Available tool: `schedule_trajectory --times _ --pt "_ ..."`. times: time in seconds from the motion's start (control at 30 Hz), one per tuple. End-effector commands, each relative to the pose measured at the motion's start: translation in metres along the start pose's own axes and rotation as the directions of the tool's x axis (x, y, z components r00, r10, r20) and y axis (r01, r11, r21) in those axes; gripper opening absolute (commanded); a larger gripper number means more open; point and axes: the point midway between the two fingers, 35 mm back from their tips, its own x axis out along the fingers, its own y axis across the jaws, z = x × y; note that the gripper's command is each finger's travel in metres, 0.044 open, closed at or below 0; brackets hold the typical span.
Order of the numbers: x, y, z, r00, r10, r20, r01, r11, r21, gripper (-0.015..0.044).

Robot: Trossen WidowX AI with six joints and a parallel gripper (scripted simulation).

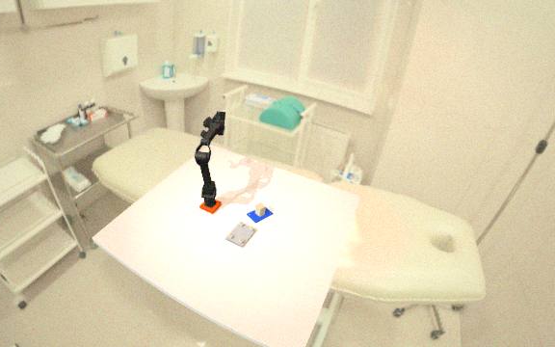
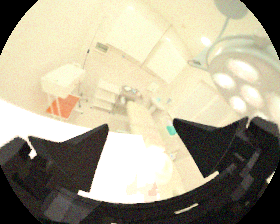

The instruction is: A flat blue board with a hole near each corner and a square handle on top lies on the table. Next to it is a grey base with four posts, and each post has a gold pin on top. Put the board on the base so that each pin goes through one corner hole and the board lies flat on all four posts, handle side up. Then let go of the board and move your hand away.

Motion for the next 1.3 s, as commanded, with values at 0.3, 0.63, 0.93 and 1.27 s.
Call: schedule_trajectory --times 0.3,0.63,0.93,1.27 --pt "-0.128 -0.050 -0.186 0.792 -0.163 -0.588 0.578 0.512 0.636 0.0440" --pt "-0.267 -0.009 -0.281 0.497 -0.014 -0.868 0.835 -0.265 0.483 0.0440" --pt "-0.387 0.083 -0.318 0.303 0.304 -0.903 0.544 -0.833 -0.099 0.0440" --pt "-0.468 0.189 -0.305 0.278 0.584 -0.762 -0.004 -0.793 -0.609 0.0440"
